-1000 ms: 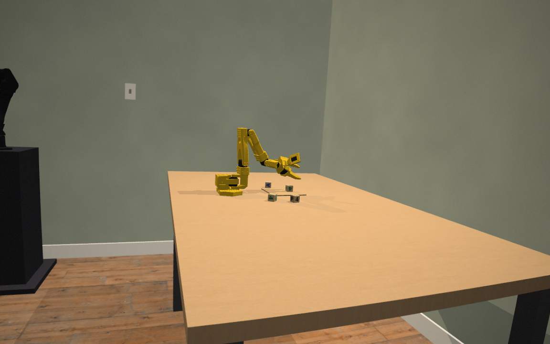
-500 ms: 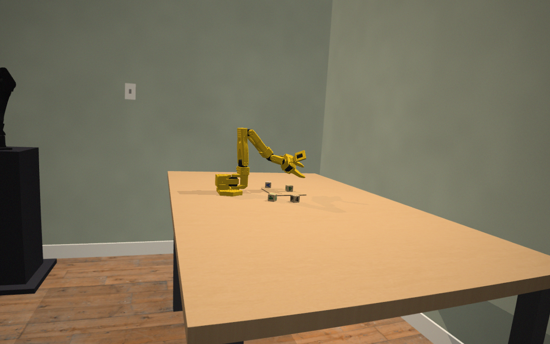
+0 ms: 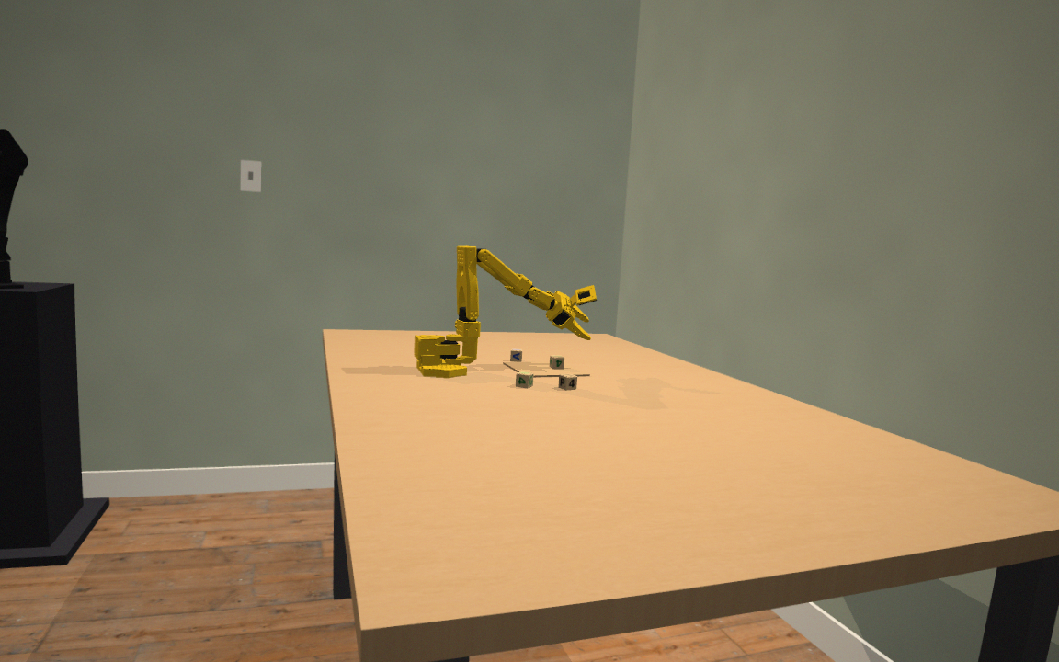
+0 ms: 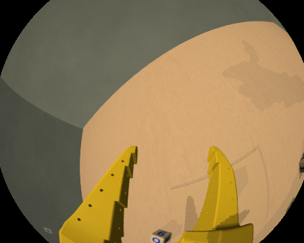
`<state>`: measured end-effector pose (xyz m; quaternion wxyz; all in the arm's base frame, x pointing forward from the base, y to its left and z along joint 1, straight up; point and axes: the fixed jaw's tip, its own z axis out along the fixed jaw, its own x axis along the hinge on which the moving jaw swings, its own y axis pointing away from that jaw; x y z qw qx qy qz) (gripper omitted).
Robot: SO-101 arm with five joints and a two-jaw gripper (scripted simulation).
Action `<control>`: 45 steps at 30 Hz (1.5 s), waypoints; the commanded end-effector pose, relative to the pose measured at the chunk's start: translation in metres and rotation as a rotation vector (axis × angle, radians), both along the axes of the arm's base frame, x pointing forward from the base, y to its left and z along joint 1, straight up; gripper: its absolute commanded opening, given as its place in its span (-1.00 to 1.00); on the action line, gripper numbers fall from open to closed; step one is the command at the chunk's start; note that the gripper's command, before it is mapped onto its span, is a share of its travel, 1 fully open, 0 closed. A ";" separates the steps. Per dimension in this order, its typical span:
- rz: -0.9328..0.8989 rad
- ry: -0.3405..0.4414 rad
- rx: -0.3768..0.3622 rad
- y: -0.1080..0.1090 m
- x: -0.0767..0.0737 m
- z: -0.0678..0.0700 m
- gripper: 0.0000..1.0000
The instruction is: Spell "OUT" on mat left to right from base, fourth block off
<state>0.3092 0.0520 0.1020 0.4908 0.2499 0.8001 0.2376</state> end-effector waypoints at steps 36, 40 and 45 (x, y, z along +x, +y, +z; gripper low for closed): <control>0.273 0.415 -0.386 -0.005 -0.066 0.073 -0.36; 0.294 0.440 -0.411 -0.005 -0.068 0.074 -0.36; 0.323 0.471 -0.445 -0.005 -0.068 0.074 -0.36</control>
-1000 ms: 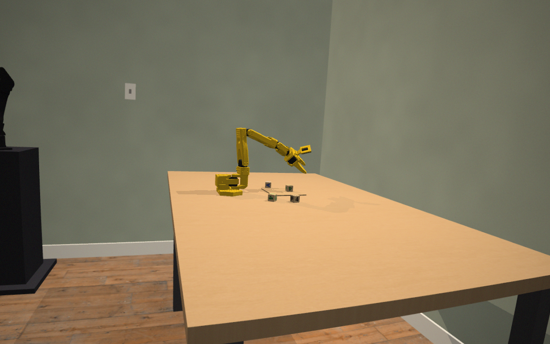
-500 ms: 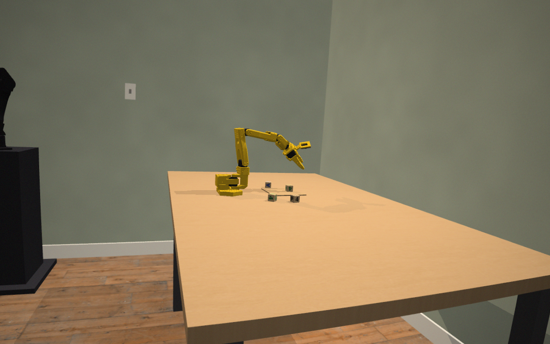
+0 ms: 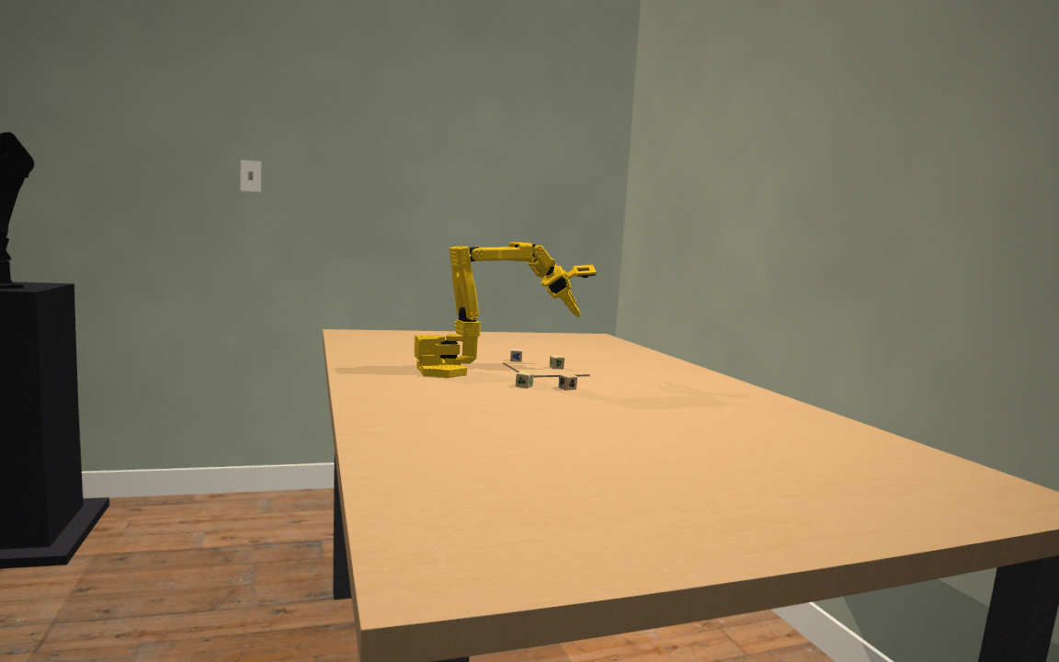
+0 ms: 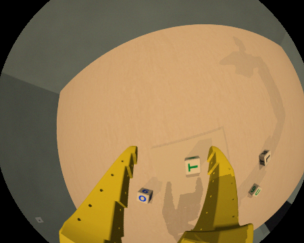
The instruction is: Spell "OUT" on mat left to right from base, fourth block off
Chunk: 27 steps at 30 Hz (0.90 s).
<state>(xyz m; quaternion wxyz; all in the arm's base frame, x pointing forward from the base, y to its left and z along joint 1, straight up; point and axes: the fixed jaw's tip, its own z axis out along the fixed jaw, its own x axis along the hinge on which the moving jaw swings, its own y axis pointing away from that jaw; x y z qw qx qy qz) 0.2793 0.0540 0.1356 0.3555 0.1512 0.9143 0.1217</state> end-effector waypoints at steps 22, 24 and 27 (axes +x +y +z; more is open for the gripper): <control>0.233 0.425 -0.215 -0.006 -0.031 -0.015 -0.36; 0.239 0.490 -0.219 -0.006 -0.032 -0.028 -0.36; 0.246 0.574 -0.223 -0.006 -0.033 -0.047 -0.36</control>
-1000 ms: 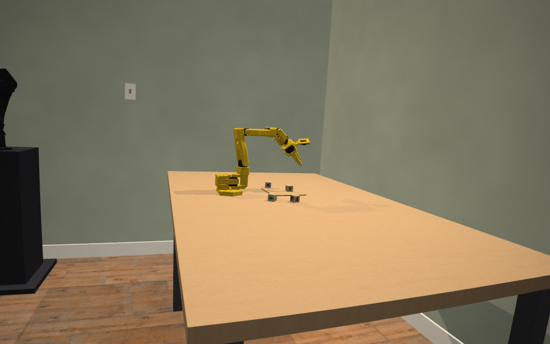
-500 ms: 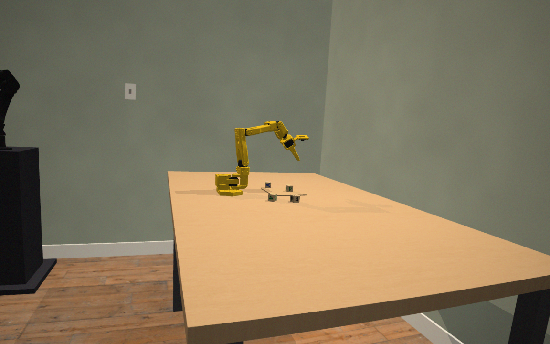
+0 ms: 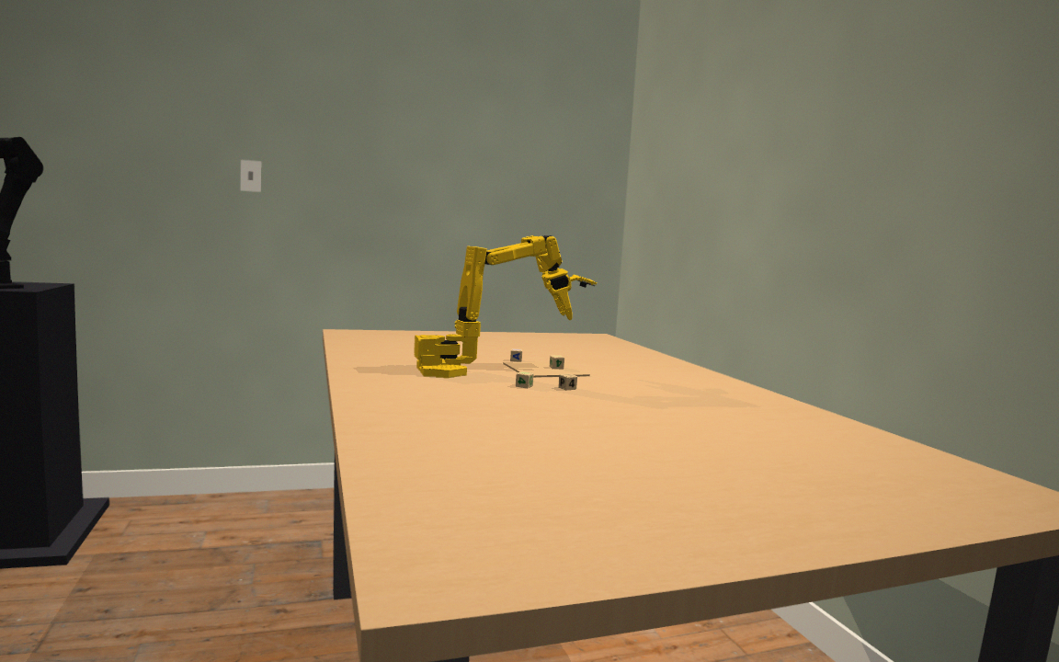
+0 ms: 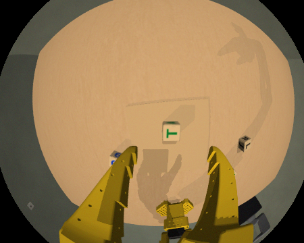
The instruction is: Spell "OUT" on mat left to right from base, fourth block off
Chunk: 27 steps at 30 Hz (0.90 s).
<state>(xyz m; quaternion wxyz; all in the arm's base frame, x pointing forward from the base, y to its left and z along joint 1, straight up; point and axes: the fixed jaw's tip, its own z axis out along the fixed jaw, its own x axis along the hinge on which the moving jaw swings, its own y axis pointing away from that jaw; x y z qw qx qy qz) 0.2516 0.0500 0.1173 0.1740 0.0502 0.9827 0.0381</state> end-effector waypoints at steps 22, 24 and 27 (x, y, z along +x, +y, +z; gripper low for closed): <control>0.045 0.293 -0.058 -0.003 -0.010 -0.051 -0.36; 0.045 0.293 -0.058 -0.003 -0.010 -0.051 -0.36; 0.045 0.293 -0.058 -0.003 -0.010 -0.051 -0.36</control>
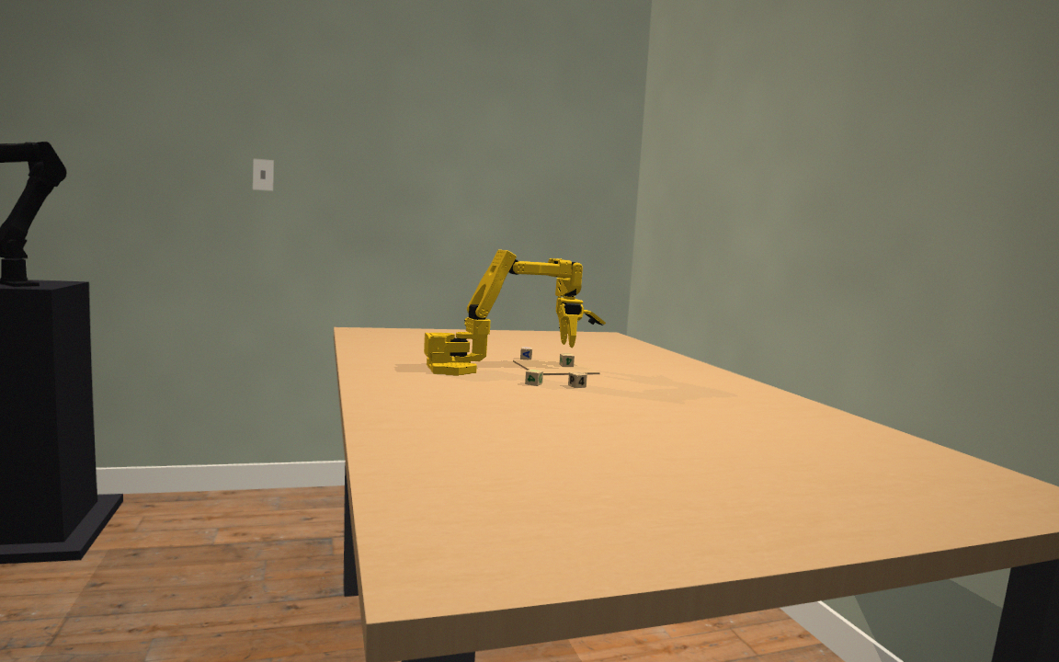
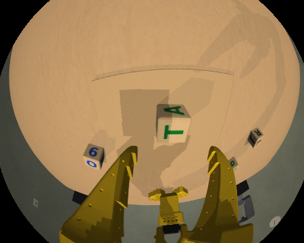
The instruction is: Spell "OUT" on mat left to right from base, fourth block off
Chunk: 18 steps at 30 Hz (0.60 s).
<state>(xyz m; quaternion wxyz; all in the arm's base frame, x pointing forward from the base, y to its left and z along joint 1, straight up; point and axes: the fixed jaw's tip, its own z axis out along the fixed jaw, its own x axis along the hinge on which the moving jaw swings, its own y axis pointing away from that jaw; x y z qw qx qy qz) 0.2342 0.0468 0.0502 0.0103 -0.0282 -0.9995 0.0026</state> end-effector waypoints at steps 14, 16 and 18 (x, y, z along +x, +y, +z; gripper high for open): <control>-0.009 -0.096 0.016 -0.002 0.007 0.023 -0.36; -0.009 -0.096 0.016 -0.002 0.007 0.023 -0.36; -0.009 -0.096 0.016 -0.002 0.007 0.023 -0.36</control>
